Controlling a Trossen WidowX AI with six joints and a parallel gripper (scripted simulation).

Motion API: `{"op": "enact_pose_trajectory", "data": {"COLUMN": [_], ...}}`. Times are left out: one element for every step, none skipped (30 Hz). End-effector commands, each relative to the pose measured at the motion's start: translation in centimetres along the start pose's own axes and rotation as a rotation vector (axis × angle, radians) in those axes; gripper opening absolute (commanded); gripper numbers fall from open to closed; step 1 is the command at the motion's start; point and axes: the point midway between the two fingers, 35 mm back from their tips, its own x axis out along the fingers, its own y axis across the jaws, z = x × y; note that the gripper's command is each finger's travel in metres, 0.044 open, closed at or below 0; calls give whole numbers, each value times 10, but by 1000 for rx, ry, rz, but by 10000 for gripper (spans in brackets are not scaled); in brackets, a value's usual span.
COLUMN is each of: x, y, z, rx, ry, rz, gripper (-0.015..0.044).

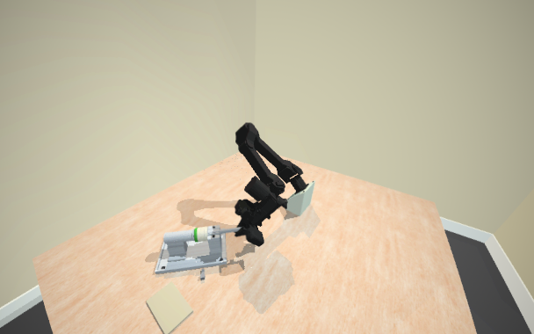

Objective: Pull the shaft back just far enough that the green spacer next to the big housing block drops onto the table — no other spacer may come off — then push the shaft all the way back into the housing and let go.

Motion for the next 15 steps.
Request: {"op": "enact_pose_trajectory", "data": {"x": [-1, -1, -1, -1, -1, -1, -1, -1, -2, -2, -2, -2, -2, -2, -2], "y": [0, 0, 0, 0, 0, 0, 0, 0, 0, 0, 0, 0, 0, 0, 0], "z": [-1, -1, -1, -1, -1, -1, -1, -1, -1, -1, -1, -1, -1, -1, -1], "rx": [5, 5, 5, 5, 5, 5, 5, 5, 5, 5, 5, 5, 5, 5, 5], "ry": [0, 0, 0, 0, 0, 0, 0, 0, 0, 0, 0, 0, 0, 0, 0], "rz": [-2, -2, -2, -2, -2, -2, -2, -2, -2, -2, -2, -2, -2, -2, -2], "gripper": [0, 0, 0, 0, 0, 0, 0, 0, 0, 0, 0, 0, 0, 0, 0]}}
